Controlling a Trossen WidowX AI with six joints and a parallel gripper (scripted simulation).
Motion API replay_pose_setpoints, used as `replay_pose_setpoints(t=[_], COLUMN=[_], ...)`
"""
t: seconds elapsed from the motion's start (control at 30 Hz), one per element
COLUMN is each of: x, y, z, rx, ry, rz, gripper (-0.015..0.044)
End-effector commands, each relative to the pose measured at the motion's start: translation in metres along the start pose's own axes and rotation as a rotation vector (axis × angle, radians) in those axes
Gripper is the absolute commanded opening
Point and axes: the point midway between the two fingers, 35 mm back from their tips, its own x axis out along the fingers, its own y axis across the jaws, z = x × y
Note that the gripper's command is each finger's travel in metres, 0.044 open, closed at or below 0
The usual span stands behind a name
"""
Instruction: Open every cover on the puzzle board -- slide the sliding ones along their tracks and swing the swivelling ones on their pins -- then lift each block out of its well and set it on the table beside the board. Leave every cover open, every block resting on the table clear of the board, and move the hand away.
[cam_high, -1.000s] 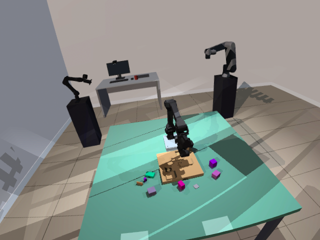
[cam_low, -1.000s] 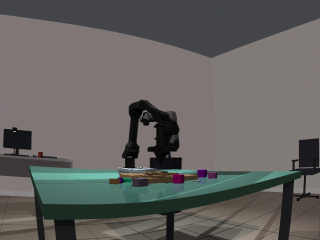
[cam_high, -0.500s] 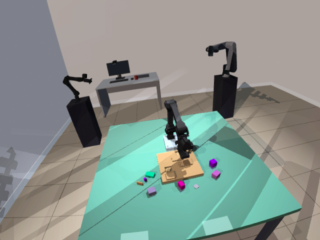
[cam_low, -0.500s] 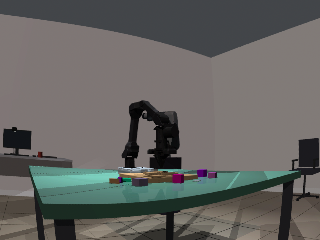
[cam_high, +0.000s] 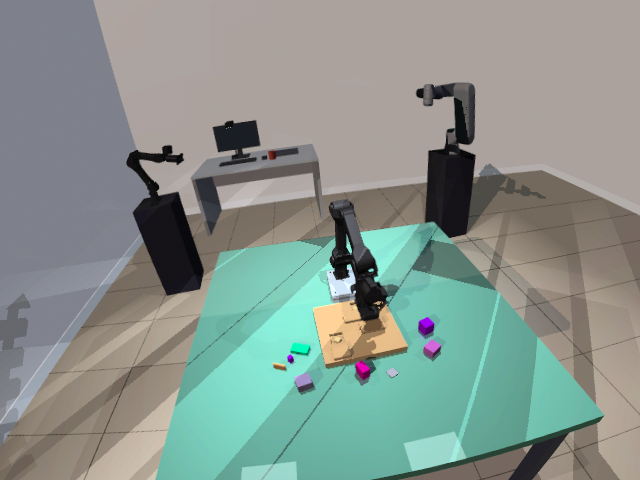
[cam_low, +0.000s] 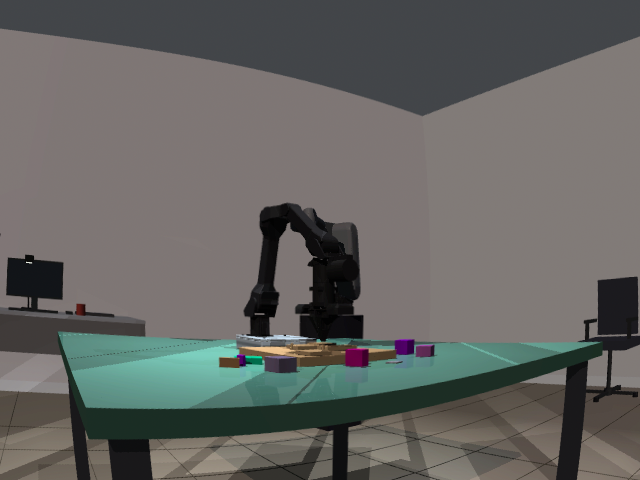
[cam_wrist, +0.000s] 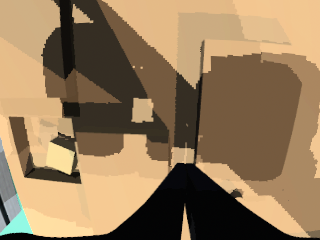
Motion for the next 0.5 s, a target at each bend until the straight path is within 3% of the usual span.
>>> replay_pose_setpoints(t=[0.0, 0.47], x=[0.004, 0.018], y=[0.0, 0.002], z=[0.001, 0.001], rx=[-0.005, -0.005], ry=[-0.004, -0.004], rz=[0.001, 0.001], gripper=[0.0, 0.0])
